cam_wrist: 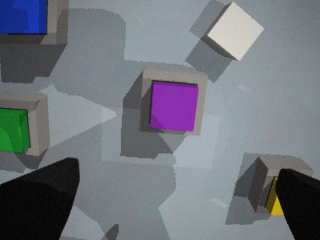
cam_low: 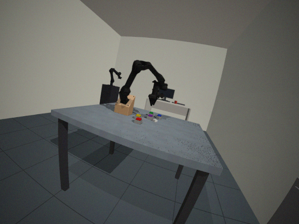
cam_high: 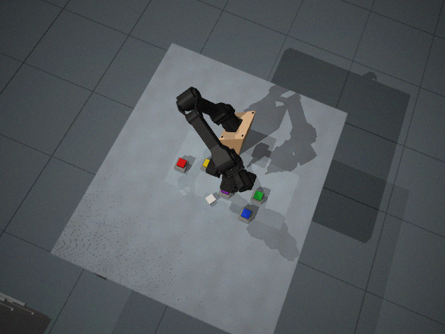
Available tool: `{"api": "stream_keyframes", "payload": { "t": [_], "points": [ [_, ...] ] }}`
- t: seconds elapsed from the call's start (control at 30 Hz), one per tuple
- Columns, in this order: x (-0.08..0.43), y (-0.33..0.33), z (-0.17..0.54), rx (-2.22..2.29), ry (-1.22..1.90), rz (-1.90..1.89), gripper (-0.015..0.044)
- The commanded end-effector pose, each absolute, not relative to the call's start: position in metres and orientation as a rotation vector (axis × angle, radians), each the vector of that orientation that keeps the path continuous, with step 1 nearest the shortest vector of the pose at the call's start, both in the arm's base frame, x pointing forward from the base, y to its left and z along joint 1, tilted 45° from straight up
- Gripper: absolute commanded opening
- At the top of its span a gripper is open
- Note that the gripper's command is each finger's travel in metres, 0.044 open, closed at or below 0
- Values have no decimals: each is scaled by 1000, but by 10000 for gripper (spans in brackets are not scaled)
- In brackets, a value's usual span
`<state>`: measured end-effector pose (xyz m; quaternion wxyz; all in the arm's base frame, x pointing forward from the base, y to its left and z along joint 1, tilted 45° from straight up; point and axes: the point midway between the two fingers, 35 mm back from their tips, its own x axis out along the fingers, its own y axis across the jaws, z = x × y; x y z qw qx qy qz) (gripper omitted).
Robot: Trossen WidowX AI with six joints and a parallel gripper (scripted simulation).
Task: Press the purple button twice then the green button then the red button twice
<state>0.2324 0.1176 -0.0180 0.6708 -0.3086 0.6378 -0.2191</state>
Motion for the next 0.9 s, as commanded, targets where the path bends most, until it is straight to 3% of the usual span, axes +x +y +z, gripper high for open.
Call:
{"api": "stream_keyframes", "payload": {
  "t": [0.0, 0.13, 0.4, 0.87],
  "points": [
    [237, 110, -25, -695, 1423, -504, 348],
    [241, 75, -60, -696, 1420, -507, 243],
    [241, 74, -61, -696, 1420, -507, 32],
    [242, 68, -67, -696, 1420, -507, 20]
  ]
}}
